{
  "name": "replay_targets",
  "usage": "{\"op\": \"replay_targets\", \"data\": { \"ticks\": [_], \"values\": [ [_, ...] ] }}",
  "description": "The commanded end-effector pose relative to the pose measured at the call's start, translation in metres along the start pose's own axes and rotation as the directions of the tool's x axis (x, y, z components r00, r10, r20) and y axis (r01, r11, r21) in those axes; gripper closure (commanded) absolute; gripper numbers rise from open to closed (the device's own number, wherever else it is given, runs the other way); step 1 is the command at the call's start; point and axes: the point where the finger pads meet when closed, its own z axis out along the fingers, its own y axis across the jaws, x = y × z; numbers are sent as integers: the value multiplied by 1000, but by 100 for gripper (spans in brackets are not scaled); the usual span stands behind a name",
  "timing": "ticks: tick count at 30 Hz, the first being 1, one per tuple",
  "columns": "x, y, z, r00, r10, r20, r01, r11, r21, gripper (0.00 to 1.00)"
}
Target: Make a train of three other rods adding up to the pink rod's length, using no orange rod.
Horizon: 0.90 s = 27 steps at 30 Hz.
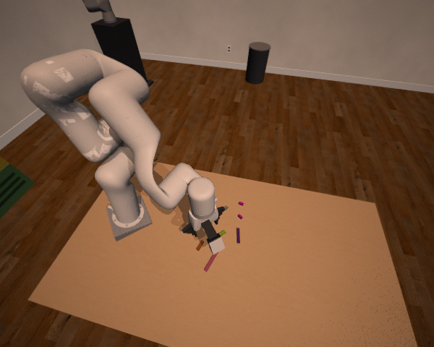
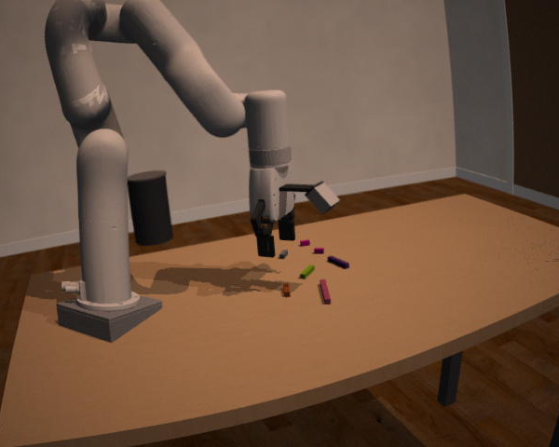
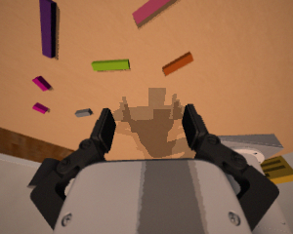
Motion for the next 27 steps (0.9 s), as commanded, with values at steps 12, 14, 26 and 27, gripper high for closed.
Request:
{"op": "replay_targets", "data": {
  "ticks": [12,14,26,27],
  "values": [
    [3,-13,-2,967,-255,-3,255,967,1,0],
    [3,-17,-2,941,-338,-3,338,941,1,0],
    [5,-35,-3,748,-664,-3,664,748,-1,0],
    [5,-35,-3,748,-664,-3,664,748,-1,0]
  ]
}}
